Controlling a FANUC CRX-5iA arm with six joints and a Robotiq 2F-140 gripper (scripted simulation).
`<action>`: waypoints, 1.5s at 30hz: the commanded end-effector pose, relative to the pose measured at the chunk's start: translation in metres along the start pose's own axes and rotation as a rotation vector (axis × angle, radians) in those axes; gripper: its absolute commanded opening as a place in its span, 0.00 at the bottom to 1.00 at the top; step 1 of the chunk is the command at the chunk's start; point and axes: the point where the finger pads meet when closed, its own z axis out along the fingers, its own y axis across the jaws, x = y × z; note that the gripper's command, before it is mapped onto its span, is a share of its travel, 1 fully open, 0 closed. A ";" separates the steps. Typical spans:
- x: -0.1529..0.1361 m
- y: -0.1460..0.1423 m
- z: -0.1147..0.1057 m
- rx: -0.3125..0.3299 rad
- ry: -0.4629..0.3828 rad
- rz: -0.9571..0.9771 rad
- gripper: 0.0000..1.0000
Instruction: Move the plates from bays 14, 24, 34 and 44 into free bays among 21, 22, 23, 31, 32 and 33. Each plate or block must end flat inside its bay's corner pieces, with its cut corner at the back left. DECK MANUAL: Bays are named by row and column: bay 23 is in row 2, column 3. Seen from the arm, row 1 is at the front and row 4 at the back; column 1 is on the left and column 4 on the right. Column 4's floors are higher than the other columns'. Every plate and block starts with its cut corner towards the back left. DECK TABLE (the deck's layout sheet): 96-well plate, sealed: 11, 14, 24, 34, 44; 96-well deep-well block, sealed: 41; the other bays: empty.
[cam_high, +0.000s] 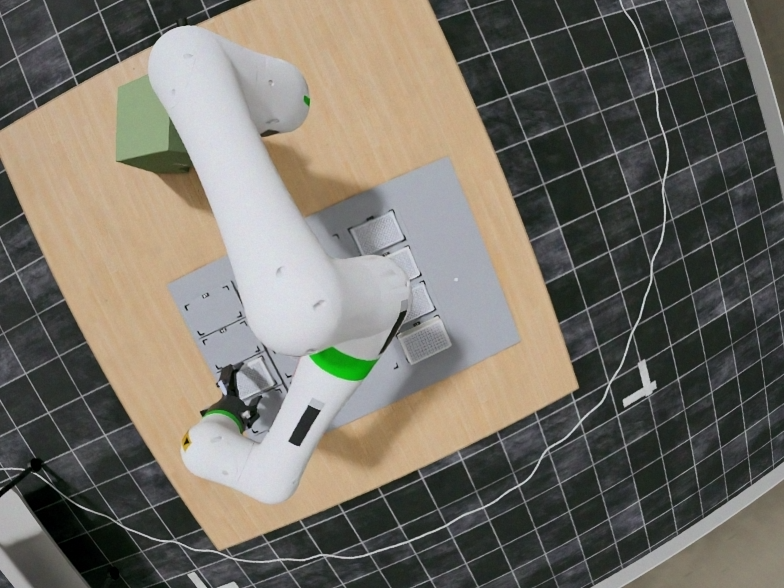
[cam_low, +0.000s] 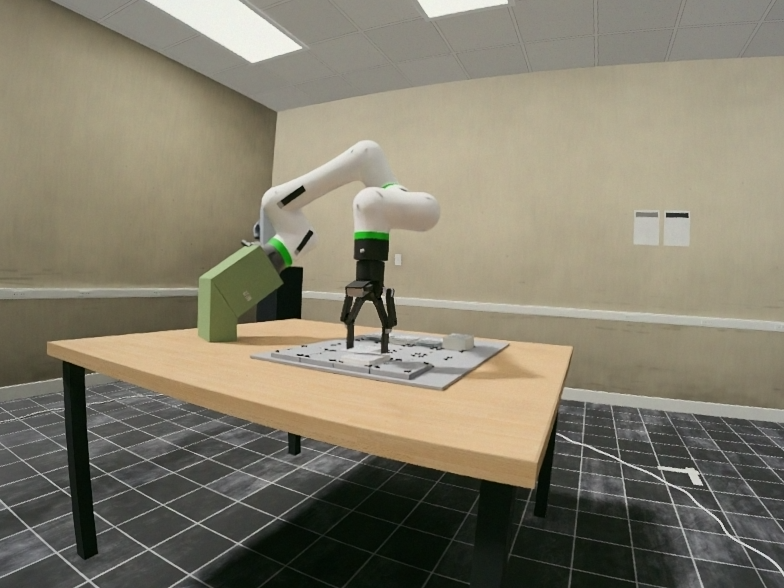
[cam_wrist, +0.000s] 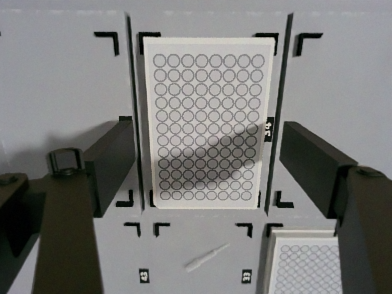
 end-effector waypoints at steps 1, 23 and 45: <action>0.000 0.000 0.000 0.001 0.001 0.000 0.70; 0.000 -0.001 0.006 0.001 0.001 0.000 0.70; 0.000 0.000 0.020 0.001 0.001 0.000 0.69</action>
